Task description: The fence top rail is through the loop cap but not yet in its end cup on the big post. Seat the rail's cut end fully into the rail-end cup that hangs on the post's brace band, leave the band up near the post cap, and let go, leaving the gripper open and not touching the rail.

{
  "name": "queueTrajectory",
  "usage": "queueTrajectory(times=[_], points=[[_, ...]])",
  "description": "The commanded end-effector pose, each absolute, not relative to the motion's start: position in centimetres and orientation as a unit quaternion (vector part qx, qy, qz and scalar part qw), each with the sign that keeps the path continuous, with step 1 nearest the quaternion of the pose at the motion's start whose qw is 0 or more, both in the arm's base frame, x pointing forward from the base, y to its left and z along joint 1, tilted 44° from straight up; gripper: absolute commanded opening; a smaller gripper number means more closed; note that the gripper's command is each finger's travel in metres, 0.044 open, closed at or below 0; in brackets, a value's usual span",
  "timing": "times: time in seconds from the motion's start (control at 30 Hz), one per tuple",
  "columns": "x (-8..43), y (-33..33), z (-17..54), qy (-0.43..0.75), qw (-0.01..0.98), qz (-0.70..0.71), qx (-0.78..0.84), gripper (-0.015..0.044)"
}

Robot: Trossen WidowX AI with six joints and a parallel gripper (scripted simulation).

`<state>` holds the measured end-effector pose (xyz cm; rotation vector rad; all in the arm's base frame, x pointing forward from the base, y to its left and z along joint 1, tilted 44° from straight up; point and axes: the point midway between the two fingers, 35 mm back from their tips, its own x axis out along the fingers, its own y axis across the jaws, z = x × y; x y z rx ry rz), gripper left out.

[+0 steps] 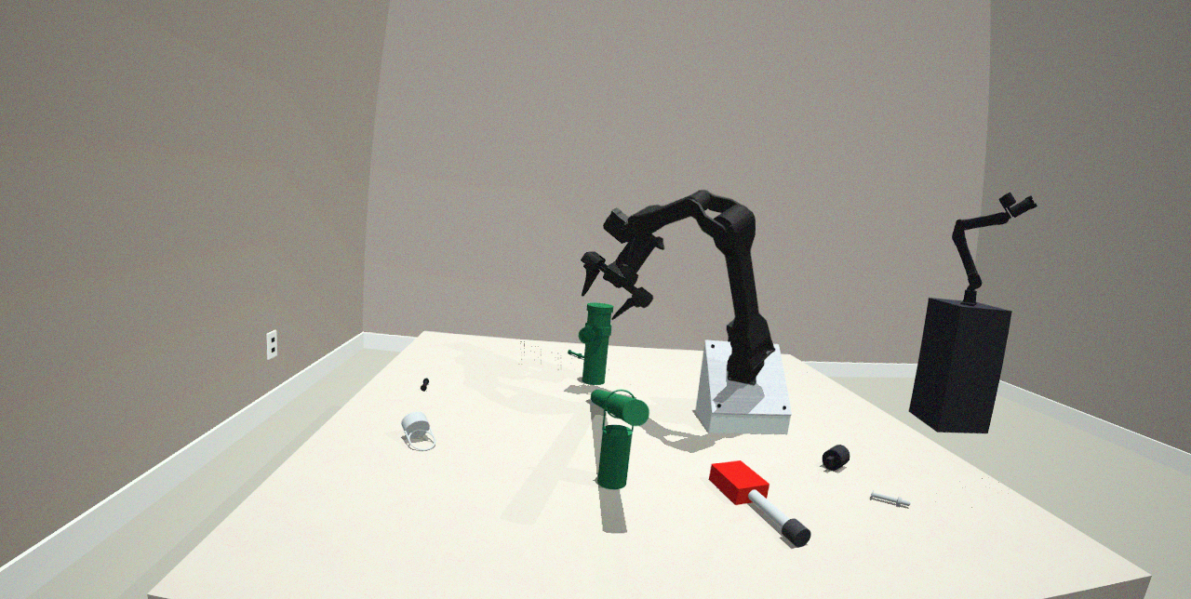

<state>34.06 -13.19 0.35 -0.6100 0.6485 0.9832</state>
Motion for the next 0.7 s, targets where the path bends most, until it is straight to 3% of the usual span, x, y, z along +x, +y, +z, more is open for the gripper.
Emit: queueTrajectory(times=[0.0, 0.67], points=[[34.2, -13.4, 0.1, 0.298, 0.783, 0.459, -0.296, 0.044], [34.2, -10.1, -3.7, 0.297, 0.783, 0.459, -0.296, 0.044]])
